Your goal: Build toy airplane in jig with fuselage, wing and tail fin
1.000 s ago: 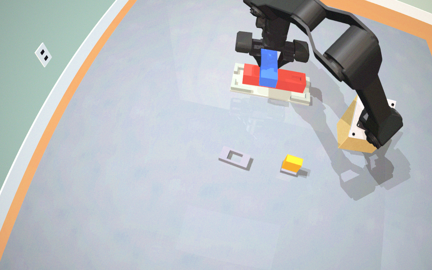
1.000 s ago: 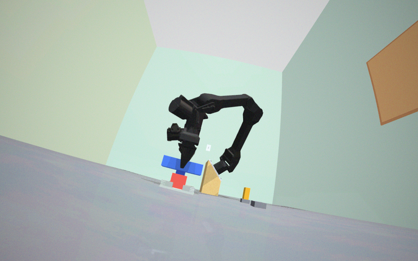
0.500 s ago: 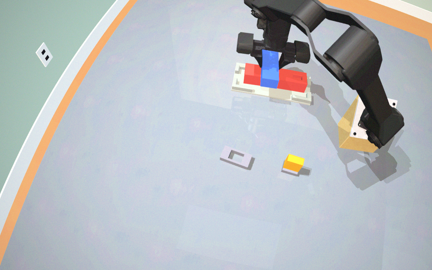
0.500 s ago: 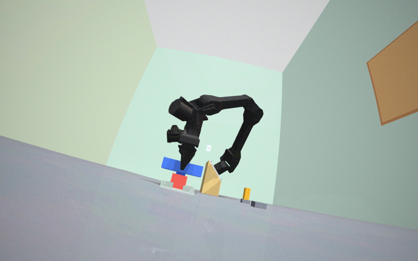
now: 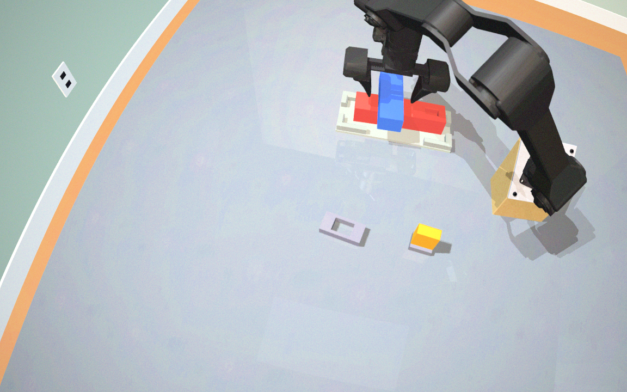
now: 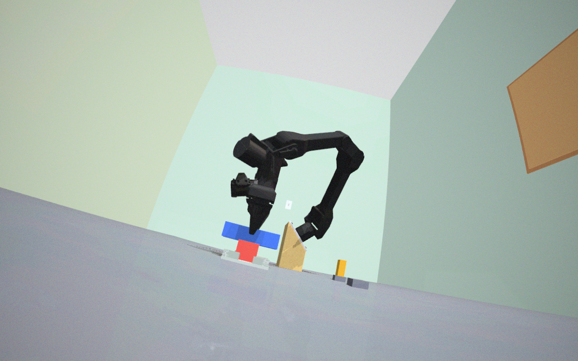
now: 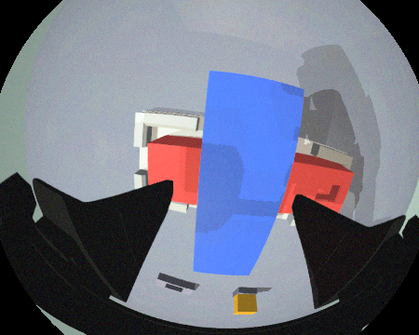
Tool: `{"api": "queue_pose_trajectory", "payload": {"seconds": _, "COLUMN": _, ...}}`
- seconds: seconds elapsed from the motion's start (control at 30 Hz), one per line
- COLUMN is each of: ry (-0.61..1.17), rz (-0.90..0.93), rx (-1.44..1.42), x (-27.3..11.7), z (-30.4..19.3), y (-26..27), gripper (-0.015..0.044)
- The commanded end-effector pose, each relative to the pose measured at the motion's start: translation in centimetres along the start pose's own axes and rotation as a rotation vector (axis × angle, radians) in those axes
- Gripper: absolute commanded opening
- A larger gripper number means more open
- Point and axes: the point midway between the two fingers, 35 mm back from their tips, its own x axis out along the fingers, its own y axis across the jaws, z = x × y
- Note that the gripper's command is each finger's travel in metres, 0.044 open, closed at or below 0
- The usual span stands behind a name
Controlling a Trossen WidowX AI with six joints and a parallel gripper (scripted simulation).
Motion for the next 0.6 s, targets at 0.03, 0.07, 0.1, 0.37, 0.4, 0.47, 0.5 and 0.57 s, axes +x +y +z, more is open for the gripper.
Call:
{"api": "queue_pose_trajectory", "payload": {"seconds": 0.03, "ry": 0.0, "rz": -0.001, "rx": -0.001, "x": 0.0, "z": 0.0, "y": 0.0, "gripper": 0.044}}
{"api": "queue_pose_trajectory", "payload": {"seconds": 0.07, "ry": 0.0, "rz": -0.001, "rx": -0.001, "x": 0.0, "z": 0.0, "y": 0.0, "gripper": 0.044}}
{"api": "queue_pose_trajectory", "payload": {"seconds": 0.1, "ry": 0.0, "rz": -0.001, "rx": -0.001, "x": 0.0, "z": 0.0, "y": 0.0, "gripper": 0.044}}
{"api": "queue_pose_trajectory", "payload": {"seconds": 0.37, "ry": -0.002, "rz": 0.001, "rx": 0.006, "x": -7.5, "z": 0.2, "y": 0.1, "gripper": 0.044}}
{"api": "queue_pose_trajectory", "payload": {"seconds": 0.4, "ry": -0.002, "rz": 0.001, "rx": 0.006, "x": -8.3, "z": 0.1, "y": 0.0, "gripper": 0.044}}
{"api": "queue_pose_trajectory", "payload": {"seconds": 0.47, "ry": -0.001, "rz": 0.001, "rx": 0.006, "x": -8.6, "z": 0.1, "y": -0.1, "gripper": 0.044}}
{"api": "queue_pose_trajectory", "payload": {"seconds": 0.5, "ry": -0.001, "rz": 0.001, "rx": 0.006, "x": -8.6, "z": 0.1, "y": -0.1, "gripper": 0.044}}
{"api": "queue_pose_trajectory", "payload": {"seconds": 0.57, "ry": -0.002, "rz": 0.001, "rx": 0.006, "x": -8.6, "z": 0.3, "y": 0.2, "gripper": 0.044}}
